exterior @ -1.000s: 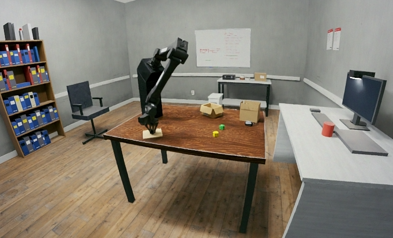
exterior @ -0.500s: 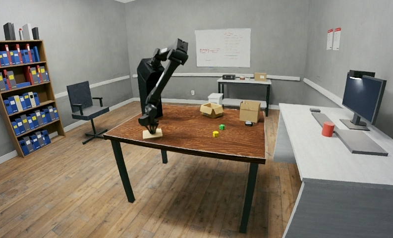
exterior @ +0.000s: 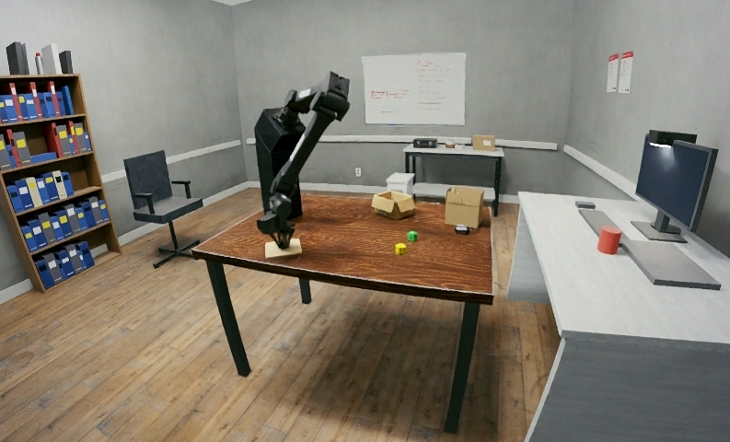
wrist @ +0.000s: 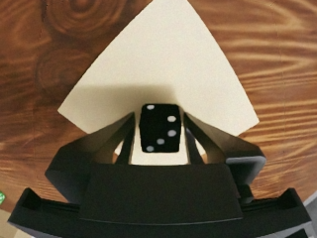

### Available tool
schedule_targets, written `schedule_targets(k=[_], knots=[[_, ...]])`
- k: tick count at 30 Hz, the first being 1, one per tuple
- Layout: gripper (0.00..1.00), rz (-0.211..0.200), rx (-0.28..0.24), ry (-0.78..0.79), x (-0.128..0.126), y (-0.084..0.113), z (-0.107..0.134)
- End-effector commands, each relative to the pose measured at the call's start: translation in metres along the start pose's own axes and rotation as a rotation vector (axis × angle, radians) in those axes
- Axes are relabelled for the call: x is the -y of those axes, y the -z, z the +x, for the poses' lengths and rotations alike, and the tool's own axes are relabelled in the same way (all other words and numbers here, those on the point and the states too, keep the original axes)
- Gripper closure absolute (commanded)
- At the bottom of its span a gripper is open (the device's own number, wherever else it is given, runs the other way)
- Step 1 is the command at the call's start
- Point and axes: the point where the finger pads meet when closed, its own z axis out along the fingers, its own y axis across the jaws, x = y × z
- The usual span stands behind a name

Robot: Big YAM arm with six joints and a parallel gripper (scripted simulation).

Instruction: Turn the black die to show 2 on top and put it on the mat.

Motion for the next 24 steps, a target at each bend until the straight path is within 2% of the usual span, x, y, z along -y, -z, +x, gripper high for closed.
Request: schedule_targets(k=[1, 12, 13, 24], knots=[[0.55, 0.003, 0.005, -0.019, 0.0042, 0.0037, 0.0005], [0.55, 0.003, 0.005, -0.019, 0.0042, 0.0037, 0.0005], [0.74, 0.003, 0.005, -0.019, 0.0042, 0.0037, 0.0005], [0.74, 0.003, 0.005, -0.019, 0.0041, 0.0037, 0.0006]])
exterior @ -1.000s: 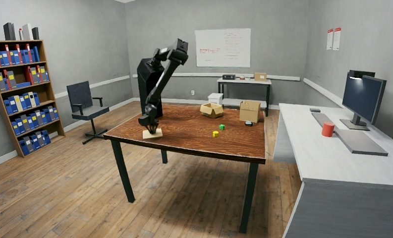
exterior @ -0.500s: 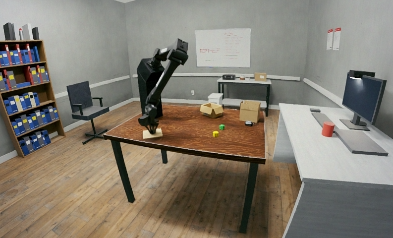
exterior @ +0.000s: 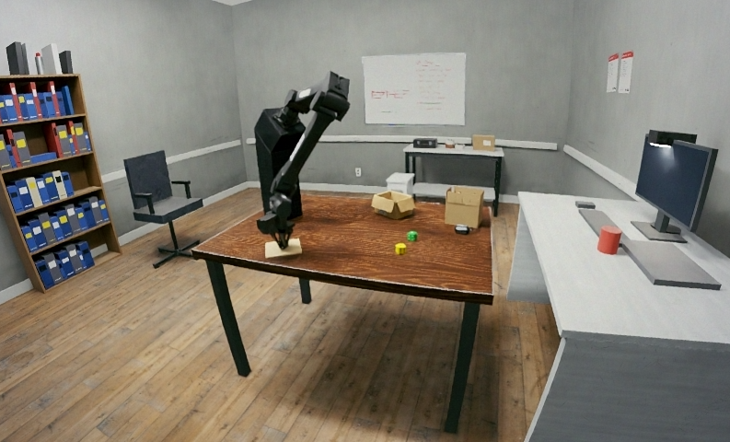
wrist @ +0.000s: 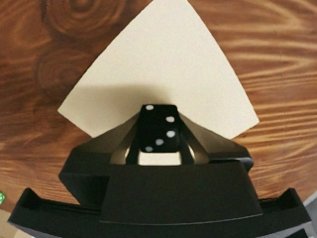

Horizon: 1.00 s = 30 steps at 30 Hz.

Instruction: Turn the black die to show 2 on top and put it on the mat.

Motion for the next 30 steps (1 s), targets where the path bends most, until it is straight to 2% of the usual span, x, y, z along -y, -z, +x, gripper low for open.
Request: schedule_targets(k=[1, 23, 30], knots=[[0.74, 0.003, 0.005, -0.019, 0.004, 0.004, 0.001], [0.74, 0.003, 0.005, -0.019, 0.004, 0.004, 0.001], [0.74, 0.014, 0.002, -0.013, 0.008, 0.024, 0.000]])
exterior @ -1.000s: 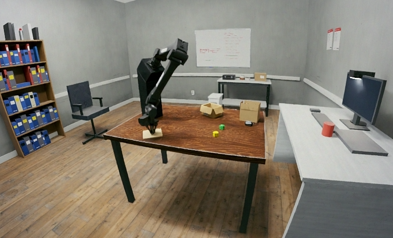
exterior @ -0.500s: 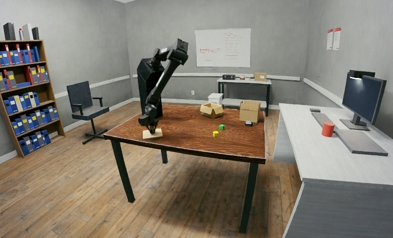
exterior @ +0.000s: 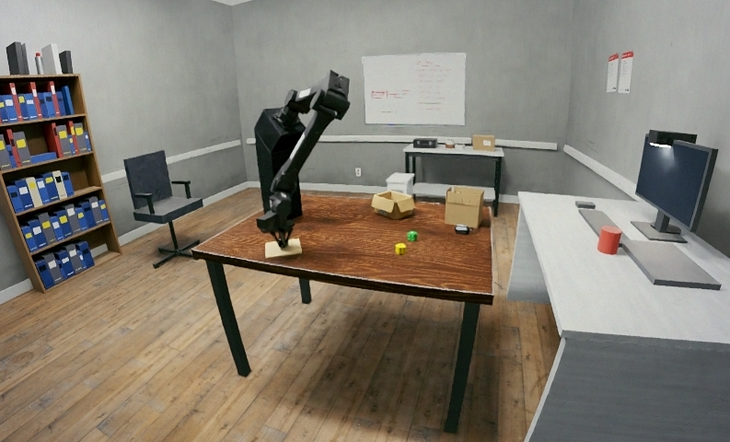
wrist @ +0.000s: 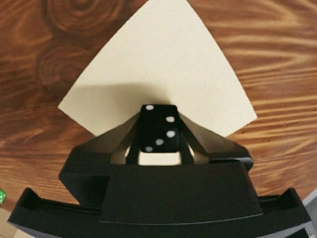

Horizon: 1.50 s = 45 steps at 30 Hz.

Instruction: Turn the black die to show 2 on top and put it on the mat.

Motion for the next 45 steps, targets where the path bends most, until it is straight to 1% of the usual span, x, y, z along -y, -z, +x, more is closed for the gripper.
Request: schedule_targets(k=[1, 9, 13, 15, 16, 17, 21, 27, 30, 32, 35, 37, 38, 39, 40, 41, 42, 43, 45], knots=[[0.74, 0.014, 0.005, -0.010, 0.007, 0.025, -0.002], [0.74, 0.011, 0.006, -0.010, 0.006, 0.082, 0.000], [0.74, 0.010, 0.006, -0.009, 0.006, 0.101, 0.000], [0.74, 0.010, 0.006, -0.009, 0.006, 0.101, 0.000], [0.74, 0.007, -0.006, 0.003, 0.002, 0.100, 0.006], [0.74, 0.007, -0.008, 0.005, 0.001, 0.102, 0.007], [0.74, 0.022, -0.012, -0.010, 0.011, 0.101, 0.009], [0.74, 0.011, -0.001, -0.002, 0.006, 0.099, 0.002], [0.74, 0.013, 0.000, -0.046, 0.008, 0.089, -0.006], [0.74, 0.013, 0.000, -0.046, 0.008, 0.089, -0.006], [0.74, 0.013, 0.002, -0.076, 0.010, 0.083, -0.012], [0.74, 0.013, 0.003, -0.080, 0.010, 0.082, -0.013], [0.74, 0.008, 0.007, -0.076, 0.006, 0.089, -0.011], [0.74, 0.000, 0.017, -0.065, 0.003, 0.091, -0.010], [0.74, -0.001, 0.016, -0.056, 0.001, 0.088, -0.005], [0.74, 0.009, 0.015, -0.056, 0.005, 0.084, 0.002], [0.74, 0.019, 0.028, -0.061, 0.010, 0.082, 0.005], [0.74, 0.022, 0.054, -0.062, 0.011, 0.082, 0.006], [0.74, 0.023, 0.132, -0.062, 0.012, 0.083, 0.006]])
